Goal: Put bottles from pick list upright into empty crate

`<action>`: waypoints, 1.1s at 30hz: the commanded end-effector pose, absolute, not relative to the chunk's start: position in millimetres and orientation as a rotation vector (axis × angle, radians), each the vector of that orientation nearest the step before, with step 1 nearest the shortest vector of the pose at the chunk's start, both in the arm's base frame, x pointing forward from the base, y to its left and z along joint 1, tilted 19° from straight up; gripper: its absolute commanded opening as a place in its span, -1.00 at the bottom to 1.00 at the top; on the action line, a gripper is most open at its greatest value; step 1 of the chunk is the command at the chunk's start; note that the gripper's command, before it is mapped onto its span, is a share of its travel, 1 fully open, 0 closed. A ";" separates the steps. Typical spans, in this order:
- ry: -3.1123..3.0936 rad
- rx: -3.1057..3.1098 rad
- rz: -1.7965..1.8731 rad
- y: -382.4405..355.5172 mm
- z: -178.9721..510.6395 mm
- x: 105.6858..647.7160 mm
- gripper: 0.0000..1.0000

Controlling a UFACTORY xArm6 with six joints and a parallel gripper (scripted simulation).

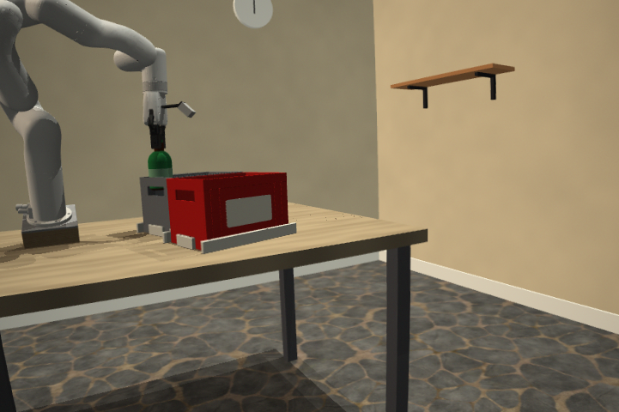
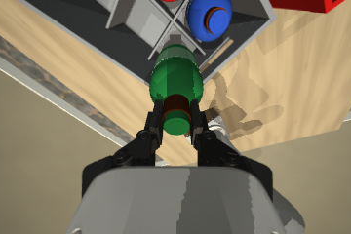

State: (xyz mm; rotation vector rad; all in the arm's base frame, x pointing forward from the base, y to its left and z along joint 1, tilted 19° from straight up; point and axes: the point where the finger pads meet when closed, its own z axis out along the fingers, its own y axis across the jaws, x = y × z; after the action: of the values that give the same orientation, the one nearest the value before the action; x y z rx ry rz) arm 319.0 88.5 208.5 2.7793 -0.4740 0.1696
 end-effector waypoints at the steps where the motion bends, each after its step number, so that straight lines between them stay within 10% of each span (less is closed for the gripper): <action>1: -0.475 2.782 0.175 87.7 205.3 320.4 -1.00; 33: -0.475 2.782 0.175 78.5 178.9 322.3 -1.00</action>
State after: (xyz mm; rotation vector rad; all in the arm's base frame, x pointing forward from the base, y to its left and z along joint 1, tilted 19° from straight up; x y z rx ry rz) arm 320.8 79.1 181.1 2.7793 -0.4740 0.1695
